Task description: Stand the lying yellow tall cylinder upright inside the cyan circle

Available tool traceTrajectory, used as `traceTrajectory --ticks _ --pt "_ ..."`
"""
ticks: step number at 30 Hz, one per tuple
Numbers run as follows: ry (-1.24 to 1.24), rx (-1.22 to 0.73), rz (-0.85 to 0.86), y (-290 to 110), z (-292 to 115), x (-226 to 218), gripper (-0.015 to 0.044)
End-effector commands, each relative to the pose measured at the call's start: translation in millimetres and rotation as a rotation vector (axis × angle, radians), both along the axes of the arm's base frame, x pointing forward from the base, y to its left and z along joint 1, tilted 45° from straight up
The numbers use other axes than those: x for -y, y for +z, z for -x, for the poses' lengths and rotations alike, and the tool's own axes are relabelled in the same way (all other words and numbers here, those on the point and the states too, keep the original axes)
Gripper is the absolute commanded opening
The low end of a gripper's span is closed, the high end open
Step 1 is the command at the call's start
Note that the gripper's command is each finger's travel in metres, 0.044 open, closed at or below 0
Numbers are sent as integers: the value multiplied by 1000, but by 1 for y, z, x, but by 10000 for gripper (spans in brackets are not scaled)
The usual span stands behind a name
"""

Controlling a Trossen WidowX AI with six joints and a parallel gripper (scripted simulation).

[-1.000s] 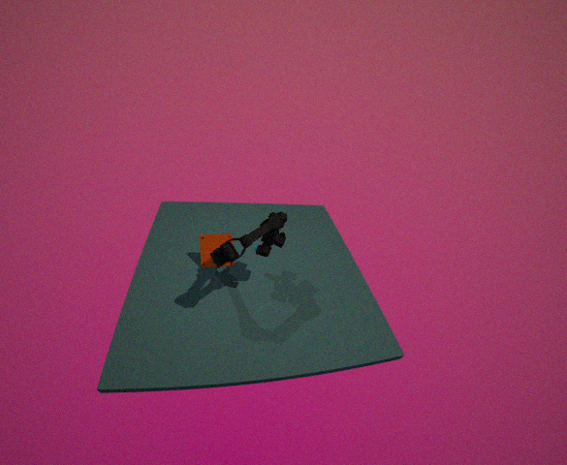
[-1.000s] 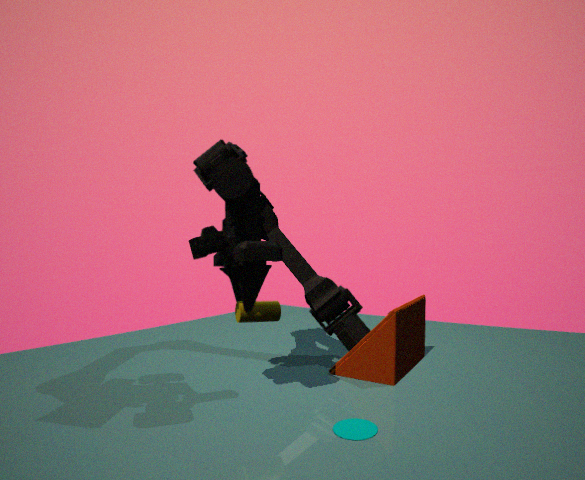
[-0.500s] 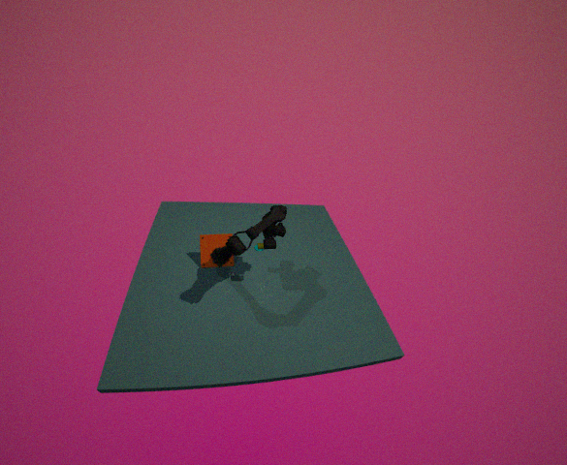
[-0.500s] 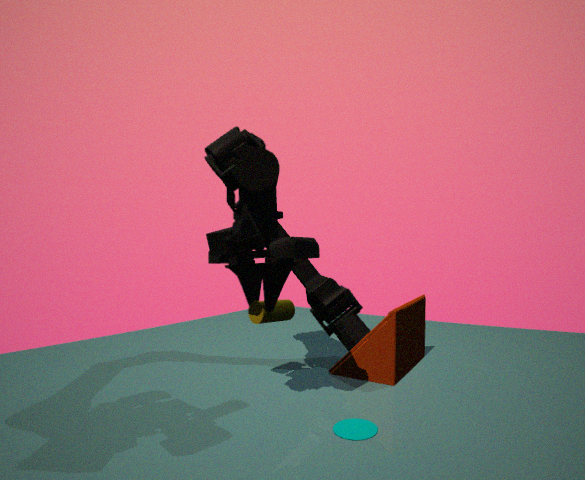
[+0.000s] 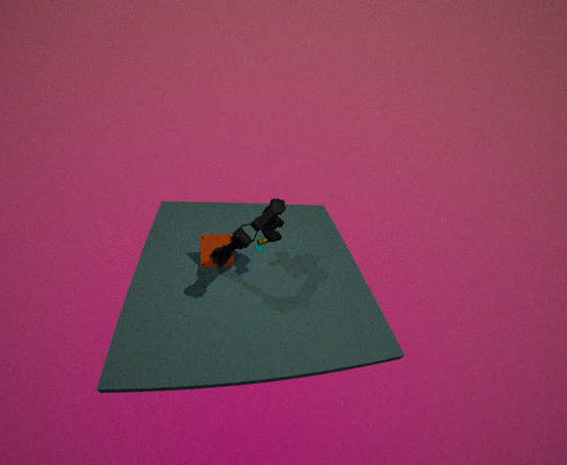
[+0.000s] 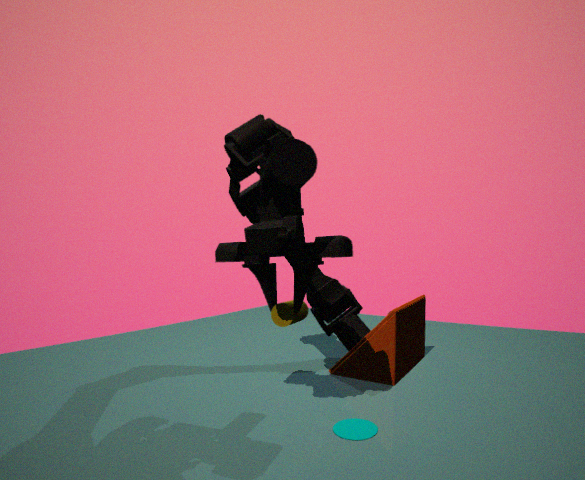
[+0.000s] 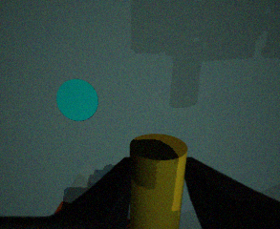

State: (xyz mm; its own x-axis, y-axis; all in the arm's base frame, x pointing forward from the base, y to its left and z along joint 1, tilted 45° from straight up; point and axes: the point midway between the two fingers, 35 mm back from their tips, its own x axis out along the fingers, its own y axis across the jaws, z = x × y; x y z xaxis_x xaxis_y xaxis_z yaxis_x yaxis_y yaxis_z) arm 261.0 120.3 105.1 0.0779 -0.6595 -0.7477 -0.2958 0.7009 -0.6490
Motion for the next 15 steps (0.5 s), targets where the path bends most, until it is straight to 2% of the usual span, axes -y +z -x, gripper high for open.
traceTrajectory --ticks 1,15 --pt "66 -69 8 -10 -1 -10 105" --pt "333 -332 52 -43 4 -41 105"
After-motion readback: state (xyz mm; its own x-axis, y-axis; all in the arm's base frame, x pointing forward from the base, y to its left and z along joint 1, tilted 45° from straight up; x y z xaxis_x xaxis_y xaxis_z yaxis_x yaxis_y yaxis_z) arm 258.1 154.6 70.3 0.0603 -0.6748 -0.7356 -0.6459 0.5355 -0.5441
